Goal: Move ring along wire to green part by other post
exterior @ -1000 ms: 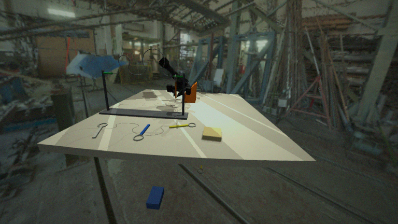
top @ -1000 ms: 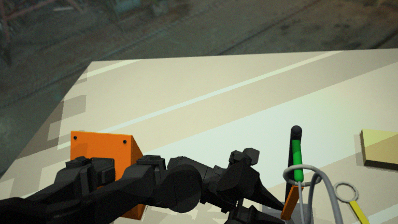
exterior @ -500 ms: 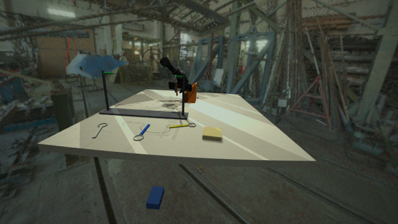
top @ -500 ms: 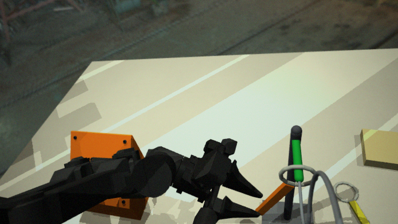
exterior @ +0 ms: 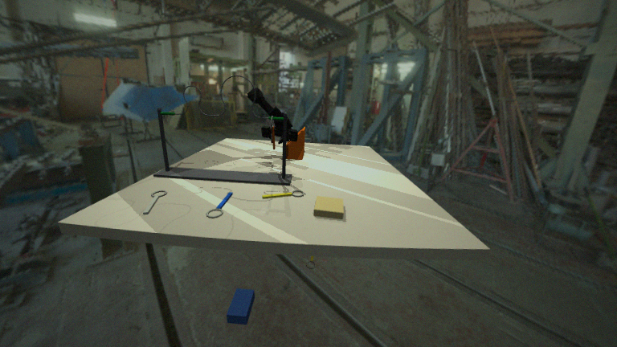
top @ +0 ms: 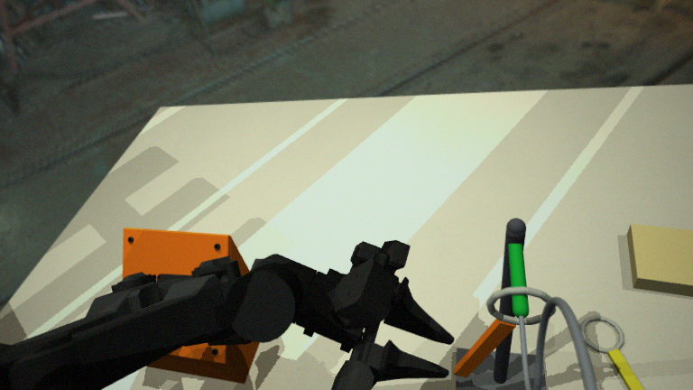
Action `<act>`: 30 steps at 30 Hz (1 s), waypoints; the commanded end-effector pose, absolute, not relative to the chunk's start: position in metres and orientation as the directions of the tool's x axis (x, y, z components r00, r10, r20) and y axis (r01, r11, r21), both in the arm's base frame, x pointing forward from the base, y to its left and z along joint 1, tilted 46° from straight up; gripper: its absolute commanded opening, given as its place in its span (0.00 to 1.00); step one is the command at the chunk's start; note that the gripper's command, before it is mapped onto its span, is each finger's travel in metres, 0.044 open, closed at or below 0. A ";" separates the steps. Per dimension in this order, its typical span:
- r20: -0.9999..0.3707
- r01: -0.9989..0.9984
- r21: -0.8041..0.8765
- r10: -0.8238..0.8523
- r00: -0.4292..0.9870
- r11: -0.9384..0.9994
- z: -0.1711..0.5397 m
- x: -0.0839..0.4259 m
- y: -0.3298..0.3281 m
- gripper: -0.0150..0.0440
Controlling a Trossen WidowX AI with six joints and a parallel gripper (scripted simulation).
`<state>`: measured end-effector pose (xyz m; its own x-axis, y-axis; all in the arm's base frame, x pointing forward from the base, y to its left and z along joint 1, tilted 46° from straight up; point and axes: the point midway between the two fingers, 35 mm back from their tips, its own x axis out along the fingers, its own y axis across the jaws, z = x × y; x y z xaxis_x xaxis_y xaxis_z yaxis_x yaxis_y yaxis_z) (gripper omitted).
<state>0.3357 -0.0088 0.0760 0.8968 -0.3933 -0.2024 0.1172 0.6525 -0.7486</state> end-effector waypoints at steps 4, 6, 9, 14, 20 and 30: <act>-0.203 0.120 -0.747 -0.397 0.895 0.654 0.076 0.335 -0.009 0.53; -0.203 0.117 -0.749 -0.393 0.897 0.653 0.077 0.328 -0.006 0.61; -0.202 0.117 -0.749 -0.393 0.897 0.652 0.081 0.298 0.004 0.75; -0.201 0.117 -0.750 -0.393 0.897 0.651 0.082 0.290 0.005 0.97; -0.201 0.117 -0.750 -0.393 0.897 0.651 0.082 0.290 0.005 1.00; -0.201 0.117 -0.750 -0.393 0.897 0.651 0.082 0.290 0.005 1.00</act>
<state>0.2910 0.0056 0.0818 0.8990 -0.3894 -0.2003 0.1144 0.6504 -0.7509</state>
